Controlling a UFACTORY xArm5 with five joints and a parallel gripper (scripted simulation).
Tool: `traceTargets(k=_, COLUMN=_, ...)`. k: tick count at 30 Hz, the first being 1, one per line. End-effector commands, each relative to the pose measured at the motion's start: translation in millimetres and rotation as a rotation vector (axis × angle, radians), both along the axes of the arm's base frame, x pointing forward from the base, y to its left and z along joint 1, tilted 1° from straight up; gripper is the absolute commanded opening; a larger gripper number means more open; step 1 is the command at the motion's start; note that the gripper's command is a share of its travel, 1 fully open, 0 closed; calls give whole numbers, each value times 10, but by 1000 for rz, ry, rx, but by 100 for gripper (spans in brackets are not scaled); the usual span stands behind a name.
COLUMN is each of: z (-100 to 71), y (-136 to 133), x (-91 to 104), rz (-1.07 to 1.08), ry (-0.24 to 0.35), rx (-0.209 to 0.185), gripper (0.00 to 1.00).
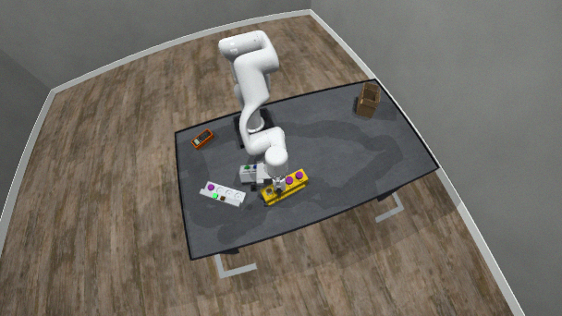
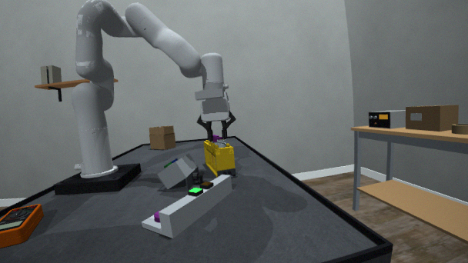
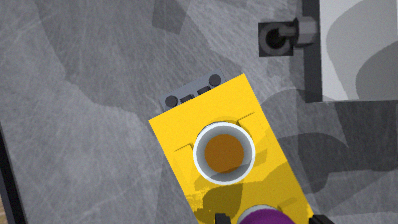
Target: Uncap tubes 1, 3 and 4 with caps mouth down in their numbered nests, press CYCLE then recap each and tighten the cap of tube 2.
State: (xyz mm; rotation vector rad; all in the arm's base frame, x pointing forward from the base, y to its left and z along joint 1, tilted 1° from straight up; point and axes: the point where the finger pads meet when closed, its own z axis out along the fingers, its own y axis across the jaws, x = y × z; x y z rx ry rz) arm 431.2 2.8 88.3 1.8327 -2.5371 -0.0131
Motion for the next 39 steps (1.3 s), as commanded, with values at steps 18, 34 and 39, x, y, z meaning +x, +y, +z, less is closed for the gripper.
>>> traceTargets(k=18, z=12, y=0, x=12, rz=1085, ry=-5, rx=18, gripper=46)
traceTargets(k=34, z=12, y=0, x=12, rz=1248, ry=-5, rx=21, gripper=0)
traceTargets(k=39, z=12, y=0, x=12, rz=1248, ry=-5, rx=21, gripper=0)
